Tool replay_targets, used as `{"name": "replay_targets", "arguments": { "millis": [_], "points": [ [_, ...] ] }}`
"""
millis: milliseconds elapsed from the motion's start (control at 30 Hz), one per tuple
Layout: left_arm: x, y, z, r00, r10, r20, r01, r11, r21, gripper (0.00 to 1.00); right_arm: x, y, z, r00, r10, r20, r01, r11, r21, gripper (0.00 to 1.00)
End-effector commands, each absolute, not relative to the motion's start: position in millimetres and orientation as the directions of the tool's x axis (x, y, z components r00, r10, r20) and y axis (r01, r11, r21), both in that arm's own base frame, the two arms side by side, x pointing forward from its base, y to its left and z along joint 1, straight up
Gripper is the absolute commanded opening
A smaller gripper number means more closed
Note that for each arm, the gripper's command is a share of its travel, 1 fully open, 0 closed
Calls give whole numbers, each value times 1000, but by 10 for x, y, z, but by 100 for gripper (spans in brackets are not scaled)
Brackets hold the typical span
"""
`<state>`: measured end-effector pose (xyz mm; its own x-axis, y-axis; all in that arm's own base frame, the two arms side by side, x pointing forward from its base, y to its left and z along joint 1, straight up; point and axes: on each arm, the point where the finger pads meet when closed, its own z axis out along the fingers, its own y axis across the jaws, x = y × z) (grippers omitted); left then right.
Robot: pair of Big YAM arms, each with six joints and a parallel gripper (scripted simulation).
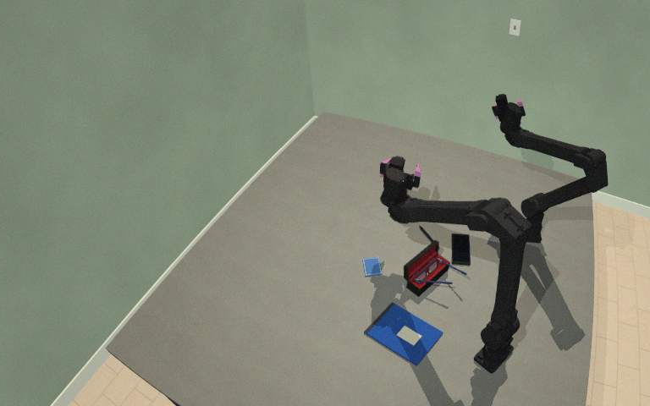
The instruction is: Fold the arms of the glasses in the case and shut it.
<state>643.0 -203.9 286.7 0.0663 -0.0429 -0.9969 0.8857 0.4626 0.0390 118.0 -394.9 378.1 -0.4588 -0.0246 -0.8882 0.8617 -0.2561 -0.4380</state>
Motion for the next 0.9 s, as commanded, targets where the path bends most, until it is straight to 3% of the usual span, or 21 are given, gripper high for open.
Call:
{"name": "replay_targets", "arguments": {
  "millis": [0, 867],
  "points": [
    [6430, -2039, 2940, 80, -44, -996, 885, 463, 50, 100, 1180, -3950, 3825, -454, -31, -890, 864, -259, -432, 100],
    [6423, -1936, 3225, 111, -39, -993, 863, 499, 77, 100, 1436, -3987, 4156, -402, -99, -910, 902, -216, -375, 100]
  ]
}}
